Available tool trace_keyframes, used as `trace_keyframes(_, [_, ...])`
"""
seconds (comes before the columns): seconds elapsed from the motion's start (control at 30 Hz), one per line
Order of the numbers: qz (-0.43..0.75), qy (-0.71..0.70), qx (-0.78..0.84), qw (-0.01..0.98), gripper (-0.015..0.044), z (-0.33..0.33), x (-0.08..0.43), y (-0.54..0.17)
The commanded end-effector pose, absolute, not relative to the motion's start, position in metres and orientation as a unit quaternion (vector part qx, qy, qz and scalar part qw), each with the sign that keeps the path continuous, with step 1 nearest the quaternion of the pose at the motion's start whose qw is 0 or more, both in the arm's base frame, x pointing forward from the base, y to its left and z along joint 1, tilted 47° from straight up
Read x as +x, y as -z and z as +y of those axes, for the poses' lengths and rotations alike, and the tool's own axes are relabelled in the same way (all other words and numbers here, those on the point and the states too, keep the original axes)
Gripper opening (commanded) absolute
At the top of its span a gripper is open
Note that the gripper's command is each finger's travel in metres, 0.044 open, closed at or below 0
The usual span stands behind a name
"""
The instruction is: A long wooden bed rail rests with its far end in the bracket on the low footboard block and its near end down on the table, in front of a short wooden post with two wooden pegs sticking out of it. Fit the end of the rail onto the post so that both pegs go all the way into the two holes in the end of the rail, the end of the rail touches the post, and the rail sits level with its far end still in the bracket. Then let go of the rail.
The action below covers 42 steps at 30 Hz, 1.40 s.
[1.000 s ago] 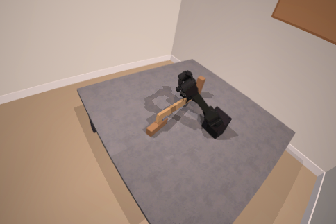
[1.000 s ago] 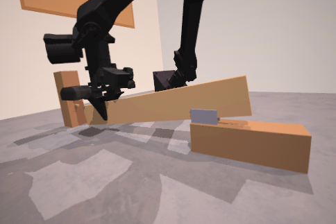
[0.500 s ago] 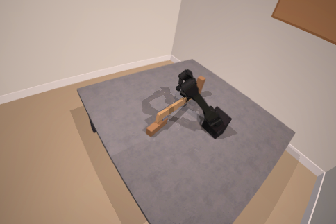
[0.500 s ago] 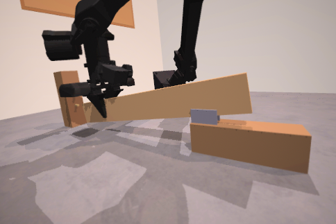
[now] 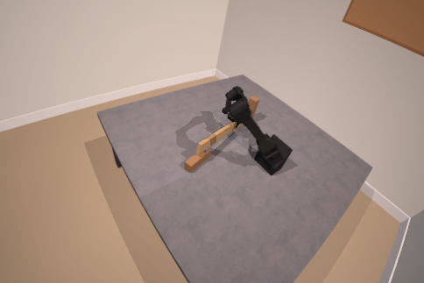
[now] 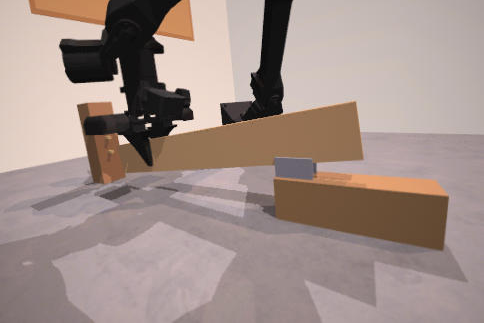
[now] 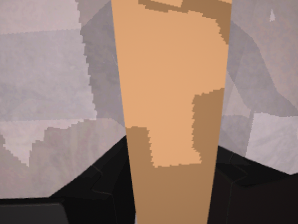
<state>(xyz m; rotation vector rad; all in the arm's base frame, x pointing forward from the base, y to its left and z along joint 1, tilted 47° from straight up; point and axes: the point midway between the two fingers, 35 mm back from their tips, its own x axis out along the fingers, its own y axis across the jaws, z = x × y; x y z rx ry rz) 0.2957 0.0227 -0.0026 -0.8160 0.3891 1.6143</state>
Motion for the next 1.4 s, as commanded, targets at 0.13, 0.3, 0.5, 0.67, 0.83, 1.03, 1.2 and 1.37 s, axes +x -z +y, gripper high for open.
trace_keyframes(0.13, [0.165, -0.694, -0.353, 0.606, 0.0, 0.018, 0.298, -0.002])
trace_keyframes(0.3, [0.165, -0.694, -0.353, 0.606, 0.0, 0.016, 0.298, -0.004])
trace_keyframes(0.5, [0.165, -0.694, -0.353, 0.606, 0.0, 0.014, 0.298, -0.006])
trace_keyframes(0.67, [0.165, -0.694, -0.353, 0.606, 0.0, 0.012, 0.298, -0.008])
trace_keyframes(0.83, [0.165, -0.693, -0.353, 0.606, 0.0, 0.01, 0.298, -0.009])
trace_keyframes(1.03, [0.165, -0.693, -0.353, 0.606, 0.0, 0.008, 0.298, -0.011])
trace_keyframes(1.2, [0.165, -0.693, -0.353, 0.606, 0.0, 0.006, 0.298, -0.013])
trace_keyframes(1.37, [0.165, -0.693, -0.353, 0.606, 0.0, 0.004, 0.298, -0.015])
